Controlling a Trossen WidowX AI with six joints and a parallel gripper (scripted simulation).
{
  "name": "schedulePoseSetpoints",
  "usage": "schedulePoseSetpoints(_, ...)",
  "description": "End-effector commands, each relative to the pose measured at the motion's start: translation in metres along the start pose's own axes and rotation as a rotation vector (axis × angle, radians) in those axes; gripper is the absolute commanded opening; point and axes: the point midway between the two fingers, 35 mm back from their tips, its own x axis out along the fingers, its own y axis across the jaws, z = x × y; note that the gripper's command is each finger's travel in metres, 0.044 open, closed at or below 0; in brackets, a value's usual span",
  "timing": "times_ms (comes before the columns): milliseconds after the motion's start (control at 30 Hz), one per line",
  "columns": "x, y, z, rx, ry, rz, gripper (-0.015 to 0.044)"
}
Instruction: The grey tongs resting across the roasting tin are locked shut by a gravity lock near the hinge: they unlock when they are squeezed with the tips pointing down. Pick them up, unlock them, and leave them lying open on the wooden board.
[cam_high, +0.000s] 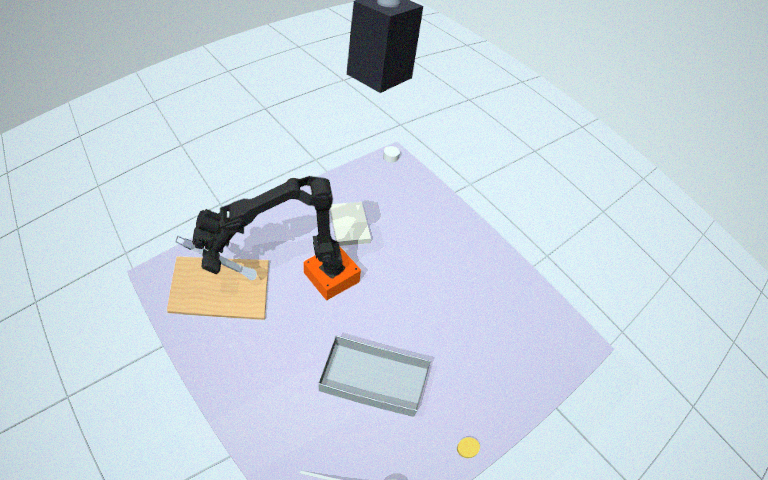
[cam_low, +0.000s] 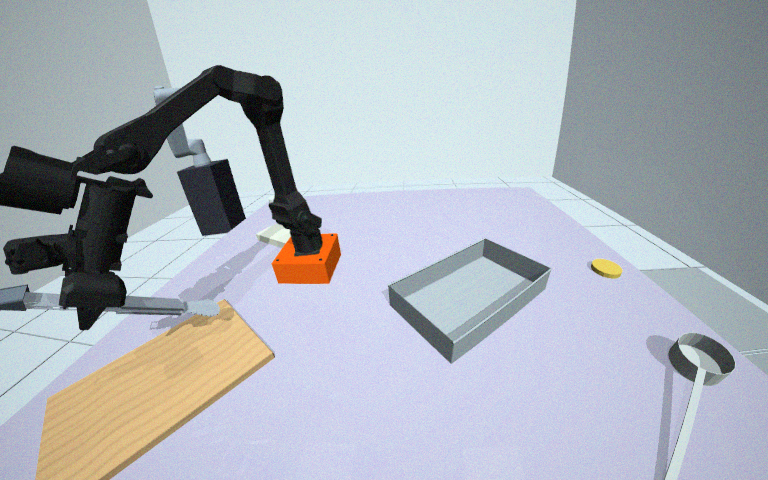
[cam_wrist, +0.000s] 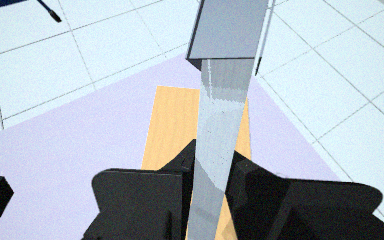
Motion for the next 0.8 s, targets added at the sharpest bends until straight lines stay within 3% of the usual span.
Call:
schedulePoseSetpoints(0, -0.01, -0.001, 0.005, -0.004, -0.089, -0.008, -0.015)
schedulePoseSetpoints(767, -0.069, -0.005, 0.008, 0.029, -0.539, -0.011, -0.015)
